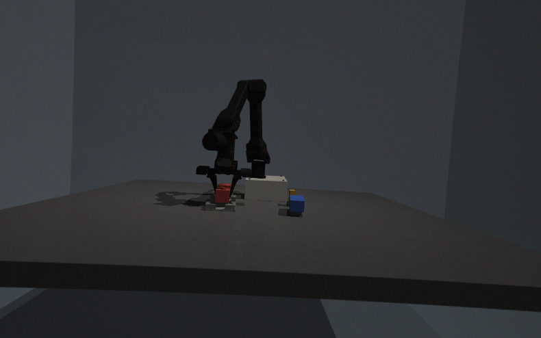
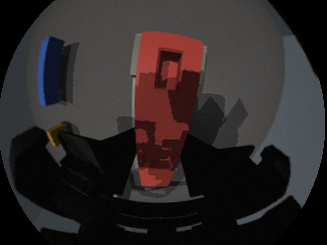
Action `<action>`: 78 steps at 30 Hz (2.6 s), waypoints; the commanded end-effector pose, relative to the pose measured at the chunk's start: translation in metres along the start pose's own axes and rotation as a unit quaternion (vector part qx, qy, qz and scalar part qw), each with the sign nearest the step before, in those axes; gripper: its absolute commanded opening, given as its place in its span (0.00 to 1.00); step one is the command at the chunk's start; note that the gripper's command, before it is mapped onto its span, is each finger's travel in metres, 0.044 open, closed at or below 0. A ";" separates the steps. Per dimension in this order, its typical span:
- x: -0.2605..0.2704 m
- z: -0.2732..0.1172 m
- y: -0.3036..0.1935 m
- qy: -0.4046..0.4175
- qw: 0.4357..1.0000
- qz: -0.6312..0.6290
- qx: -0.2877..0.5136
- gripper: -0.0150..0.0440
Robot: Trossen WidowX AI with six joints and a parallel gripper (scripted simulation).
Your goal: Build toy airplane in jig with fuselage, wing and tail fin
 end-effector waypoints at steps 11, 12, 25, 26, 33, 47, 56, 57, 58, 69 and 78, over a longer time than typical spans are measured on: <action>0.000 0.000 0.000 0.000 1.000 0.000 0.000 0.46; 0.000 0.000 0.000 0.000 1.000 0.000 0.000 0.51; 0.000 0.000 0.000 0.000 1.000 0.000 0.000 1.00; 0.000 0.000 0.000 0.000 1.000 0.000 0.000 1.00; -0.002 -0.025 0.004 0.000 1.000 0.000 -0.001 1.00; -0.004 -0.106 0.003 0.002 1.000 0.025 -0.002 1.00; 0.001 -0.103 0.010 0.002 0.997 0.080 -0.002 1.00; 0.008 -0.103 0.018 0.003 0.997 0.080 -0.002 1.00; 0.019 -0.103 0.027 0.004 0.997 0.080 -0.002 1.00; 0.168 -0.102 0.094 0.011 0.997 0.080 -0.004 1.00; 0.241 -0.100 0.096 0.014 0.997 0.080 -0.005 1.00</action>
Point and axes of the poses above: the point midway between the two fingers, 35 mm back from their tips, its own z axis out along the fingers, its own x axis across the jaws, y = z × x, the point moved 2 cm from there along -z, back along the fingers, and after that the axes turned 1 degree about z, right-handed, at the moved point
